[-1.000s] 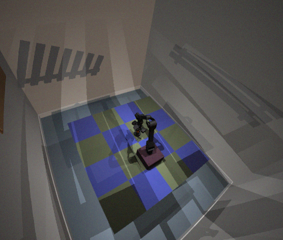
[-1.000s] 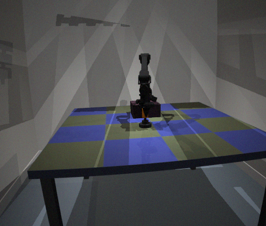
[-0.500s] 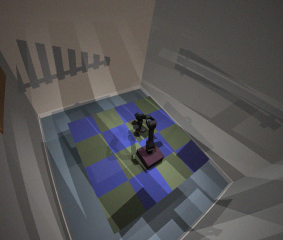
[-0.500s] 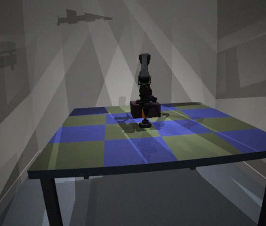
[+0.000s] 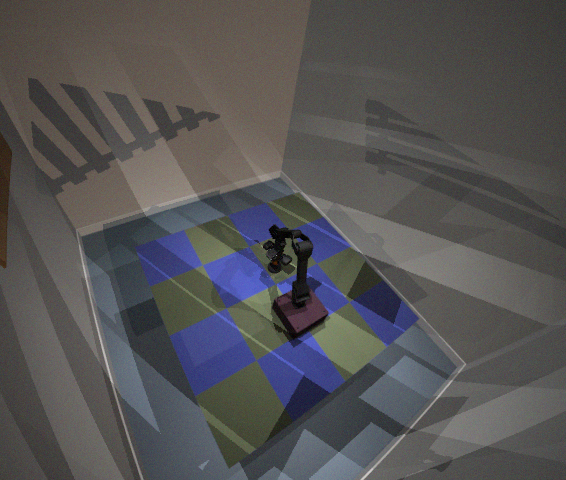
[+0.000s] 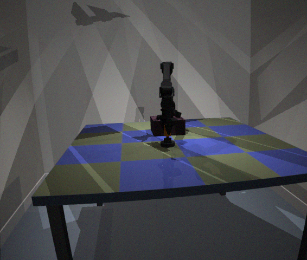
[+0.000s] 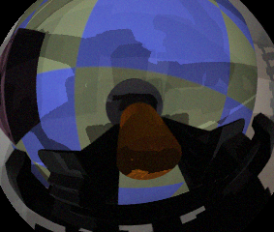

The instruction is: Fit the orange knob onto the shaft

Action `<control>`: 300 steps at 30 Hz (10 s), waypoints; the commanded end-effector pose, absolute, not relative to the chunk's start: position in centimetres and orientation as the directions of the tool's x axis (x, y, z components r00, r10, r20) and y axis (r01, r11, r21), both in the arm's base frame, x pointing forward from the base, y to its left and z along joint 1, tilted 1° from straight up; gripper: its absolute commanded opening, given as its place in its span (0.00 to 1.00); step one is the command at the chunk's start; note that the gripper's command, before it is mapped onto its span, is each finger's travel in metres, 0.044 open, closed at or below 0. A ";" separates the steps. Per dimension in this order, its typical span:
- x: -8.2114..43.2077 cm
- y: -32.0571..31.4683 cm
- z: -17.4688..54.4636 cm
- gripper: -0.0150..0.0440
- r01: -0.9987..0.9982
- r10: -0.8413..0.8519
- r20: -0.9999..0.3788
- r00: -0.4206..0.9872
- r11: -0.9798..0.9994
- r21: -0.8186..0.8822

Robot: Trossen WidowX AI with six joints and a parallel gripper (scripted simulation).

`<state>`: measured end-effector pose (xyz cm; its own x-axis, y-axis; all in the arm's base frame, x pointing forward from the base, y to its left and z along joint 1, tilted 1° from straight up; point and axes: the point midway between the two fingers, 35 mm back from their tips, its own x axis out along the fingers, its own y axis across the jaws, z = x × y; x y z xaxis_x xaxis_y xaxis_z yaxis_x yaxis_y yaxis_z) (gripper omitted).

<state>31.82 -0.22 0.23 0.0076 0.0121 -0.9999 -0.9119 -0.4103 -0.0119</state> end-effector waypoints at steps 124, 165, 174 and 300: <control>31.6 -0.3 0.2 0.25 -0.492 0.009 -1.000 0.011 -0.871 -0.013; 31.6 -0.2 0.6 0.25 -0.300 0.009 -1.000 0.011 -0.954 -0.012; 31.4 -0.3 0.7 0.25 -0.522 0.009 -1.000 0.011 -0.853 -0.013; 31.4 -0.2 0.7 0.25 0.654 0.009 -1.000 0.011 0.756 0.014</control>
<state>31.52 -0.17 0.54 0.0070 0.0128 -0.9999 0.5929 0.8051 0.0145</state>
